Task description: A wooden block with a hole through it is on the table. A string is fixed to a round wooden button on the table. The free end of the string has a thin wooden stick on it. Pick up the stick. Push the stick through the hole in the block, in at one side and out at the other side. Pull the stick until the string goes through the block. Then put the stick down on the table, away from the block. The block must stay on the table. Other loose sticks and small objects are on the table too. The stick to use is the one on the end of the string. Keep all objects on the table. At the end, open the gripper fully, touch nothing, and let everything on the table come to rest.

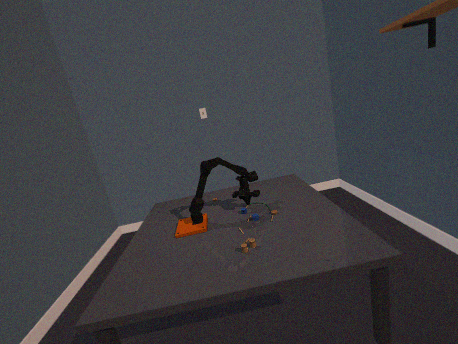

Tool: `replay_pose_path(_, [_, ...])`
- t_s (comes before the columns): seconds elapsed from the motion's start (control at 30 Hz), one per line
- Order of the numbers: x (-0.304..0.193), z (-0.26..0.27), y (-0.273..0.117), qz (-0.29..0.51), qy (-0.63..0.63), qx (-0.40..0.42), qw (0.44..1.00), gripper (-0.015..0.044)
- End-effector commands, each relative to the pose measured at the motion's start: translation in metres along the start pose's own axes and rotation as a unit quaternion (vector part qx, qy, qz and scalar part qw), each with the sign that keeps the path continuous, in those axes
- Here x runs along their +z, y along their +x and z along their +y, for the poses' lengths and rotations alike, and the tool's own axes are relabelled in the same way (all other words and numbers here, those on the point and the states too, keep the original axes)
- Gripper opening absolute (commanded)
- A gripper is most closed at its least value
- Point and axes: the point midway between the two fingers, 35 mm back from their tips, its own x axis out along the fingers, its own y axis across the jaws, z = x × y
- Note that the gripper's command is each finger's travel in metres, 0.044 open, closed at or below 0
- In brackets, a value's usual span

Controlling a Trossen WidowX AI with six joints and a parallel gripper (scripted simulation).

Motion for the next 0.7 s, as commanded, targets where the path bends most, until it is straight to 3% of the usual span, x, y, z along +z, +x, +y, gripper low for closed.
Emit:
replay_pose_path(0.0, [0.005,0.000,-0.001,0.002,-0.002,0.001,1.000,0.0000])
replay_pose_path(0.67, [0.031,0.000,-0.001,0.002,-0.002,0.001,1.000,0.0000])
